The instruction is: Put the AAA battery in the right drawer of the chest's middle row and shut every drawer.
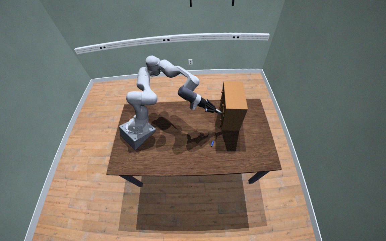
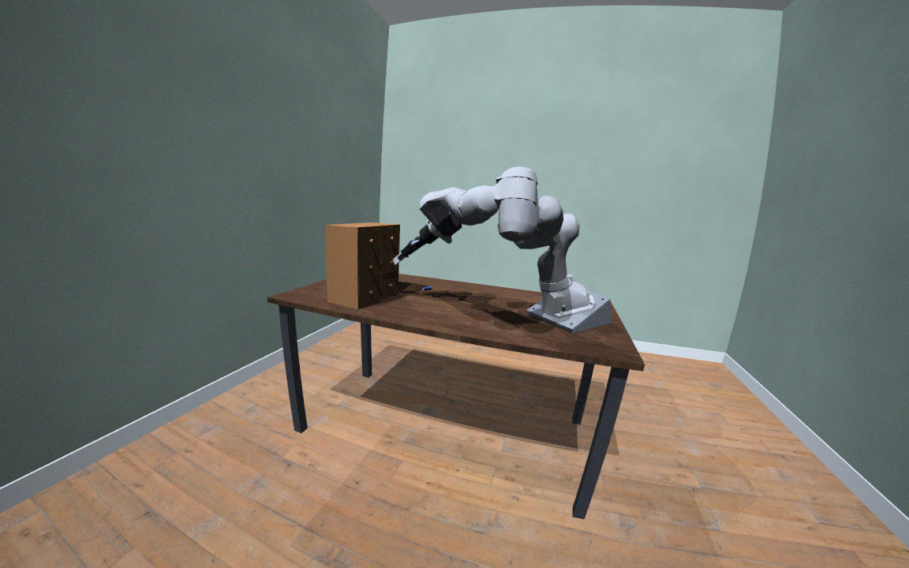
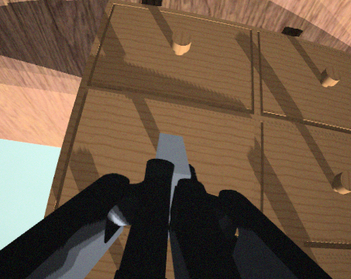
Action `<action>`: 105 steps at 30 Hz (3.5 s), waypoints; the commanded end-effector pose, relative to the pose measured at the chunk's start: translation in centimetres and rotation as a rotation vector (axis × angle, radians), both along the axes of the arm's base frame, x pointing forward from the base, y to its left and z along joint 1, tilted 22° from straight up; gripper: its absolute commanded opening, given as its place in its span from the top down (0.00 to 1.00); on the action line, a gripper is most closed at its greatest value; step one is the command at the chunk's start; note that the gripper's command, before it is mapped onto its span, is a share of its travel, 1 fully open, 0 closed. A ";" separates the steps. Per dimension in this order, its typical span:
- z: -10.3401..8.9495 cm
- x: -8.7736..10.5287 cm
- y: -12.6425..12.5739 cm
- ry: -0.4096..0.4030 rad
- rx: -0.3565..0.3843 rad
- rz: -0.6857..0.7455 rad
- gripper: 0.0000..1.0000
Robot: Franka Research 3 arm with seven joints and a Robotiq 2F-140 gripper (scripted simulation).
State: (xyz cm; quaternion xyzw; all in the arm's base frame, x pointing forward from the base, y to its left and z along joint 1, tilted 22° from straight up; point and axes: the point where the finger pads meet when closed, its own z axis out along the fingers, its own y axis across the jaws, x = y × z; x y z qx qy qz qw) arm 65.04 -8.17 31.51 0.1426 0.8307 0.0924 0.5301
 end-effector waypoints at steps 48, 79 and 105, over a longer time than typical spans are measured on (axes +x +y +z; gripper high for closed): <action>-0.1 0.3 0.0 0.005 0.001 0.000 0.90; -0.2 -0.3 0.2 0.005 0.001 0.000 0.90; -0.7 -8.2 1.5 0.005 0.001 0.000 0.90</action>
